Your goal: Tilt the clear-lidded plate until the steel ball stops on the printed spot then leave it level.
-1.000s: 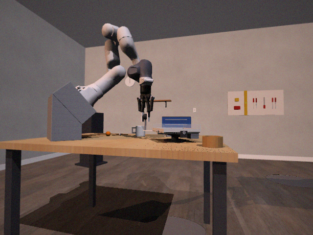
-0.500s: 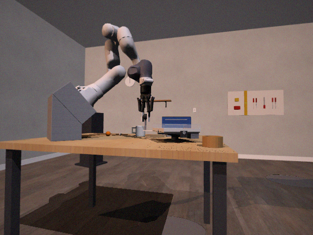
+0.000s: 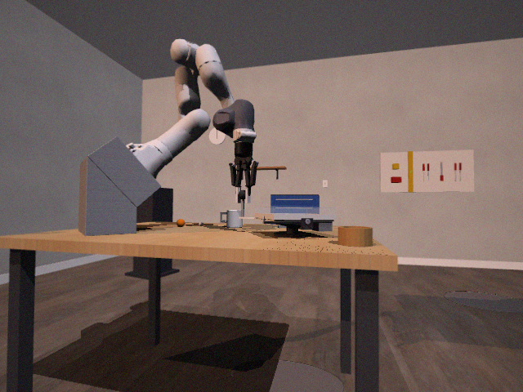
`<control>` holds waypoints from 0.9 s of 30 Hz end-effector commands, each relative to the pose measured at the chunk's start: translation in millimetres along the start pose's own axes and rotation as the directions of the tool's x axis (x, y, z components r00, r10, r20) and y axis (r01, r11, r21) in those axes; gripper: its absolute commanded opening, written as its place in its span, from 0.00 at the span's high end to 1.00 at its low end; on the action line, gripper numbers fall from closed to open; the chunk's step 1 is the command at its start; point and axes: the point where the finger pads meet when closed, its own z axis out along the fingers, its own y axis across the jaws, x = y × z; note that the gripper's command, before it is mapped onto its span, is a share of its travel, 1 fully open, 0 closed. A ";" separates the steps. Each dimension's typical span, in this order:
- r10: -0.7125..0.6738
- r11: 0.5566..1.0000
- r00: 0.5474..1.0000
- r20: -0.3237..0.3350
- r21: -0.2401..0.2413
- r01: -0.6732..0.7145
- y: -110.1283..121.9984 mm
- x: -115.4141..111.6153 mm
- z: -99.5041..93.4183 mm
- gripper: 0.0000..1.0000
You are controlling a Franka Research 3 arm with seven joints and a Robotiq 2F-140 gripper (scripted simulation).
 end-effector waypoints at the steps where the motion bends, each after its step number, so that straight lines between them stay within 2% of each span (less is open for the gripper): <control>1: 0.002 1.000 1.000 0.002 0.000 -0.002 0.5 -2.4 0.7 1.00; 27: 0.002 1.000 1.000 0.002 0.000 -0.002 0.1 4.3 -0.4 1.00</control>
